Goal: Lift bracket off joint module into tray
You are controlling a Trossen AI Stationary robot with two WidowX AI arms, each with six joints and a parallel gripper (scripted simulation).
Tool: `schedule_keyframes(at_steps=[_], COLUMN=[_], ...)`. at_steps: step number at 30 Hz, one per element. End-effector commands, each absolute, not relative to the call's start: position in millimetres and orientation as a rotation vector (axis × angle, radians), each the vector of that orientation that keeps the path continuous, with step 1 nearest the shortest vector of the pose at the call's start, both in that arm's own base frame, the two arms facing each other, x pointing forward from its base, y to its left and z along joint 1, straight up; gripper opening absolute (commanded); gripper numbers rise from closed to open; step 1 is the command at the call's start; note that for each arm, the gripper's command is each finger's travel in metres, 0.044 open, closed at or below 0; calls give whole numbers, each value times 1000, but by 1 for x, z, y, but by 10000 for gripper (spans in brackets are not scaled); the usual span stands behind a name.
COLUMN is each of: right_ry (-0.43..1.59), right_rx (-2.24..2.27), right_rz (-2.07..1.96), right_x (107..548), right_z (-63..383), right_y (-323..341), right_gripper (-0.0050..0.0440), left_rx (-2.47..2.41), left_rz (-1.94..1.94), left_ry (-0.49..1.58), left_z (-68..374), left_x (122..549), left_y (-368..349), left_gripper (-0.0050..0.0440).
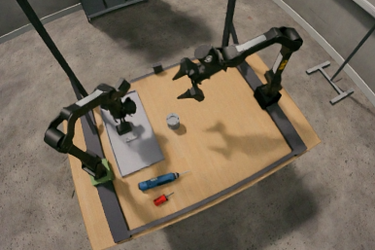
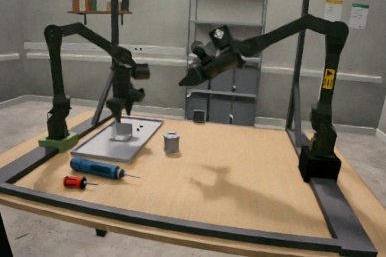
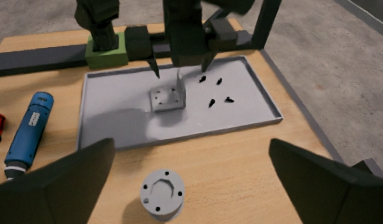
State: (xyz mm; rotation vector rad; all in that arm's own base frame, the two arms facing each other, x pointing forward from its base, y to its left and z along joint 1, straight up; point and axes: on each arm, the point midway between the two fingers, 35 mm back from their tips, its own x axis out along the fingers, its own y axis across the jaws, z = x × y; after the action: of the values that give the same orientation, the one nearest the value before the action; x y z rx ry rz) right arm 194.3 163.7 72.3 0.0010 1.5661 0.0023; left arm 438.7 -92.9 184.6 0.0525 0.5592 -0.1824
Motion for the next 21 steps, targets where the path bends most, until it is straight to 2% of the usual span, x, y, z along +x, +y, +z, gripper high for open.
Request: schedule_keyframes(at_steps=[1,21], right_ry=[1532,1547], right_rx=[20,10], right_rz=[23,13], right_x=[198,197], right_z=[101,96], right_y=[168,166], right_gripper=[440,440], left_rx=[49,49], left_rz=[-186,-186], left_ry=[527,527], left_z=[198,198], left_x=[440,440], left_y=[-94,-94], left_gripper=[440,440])
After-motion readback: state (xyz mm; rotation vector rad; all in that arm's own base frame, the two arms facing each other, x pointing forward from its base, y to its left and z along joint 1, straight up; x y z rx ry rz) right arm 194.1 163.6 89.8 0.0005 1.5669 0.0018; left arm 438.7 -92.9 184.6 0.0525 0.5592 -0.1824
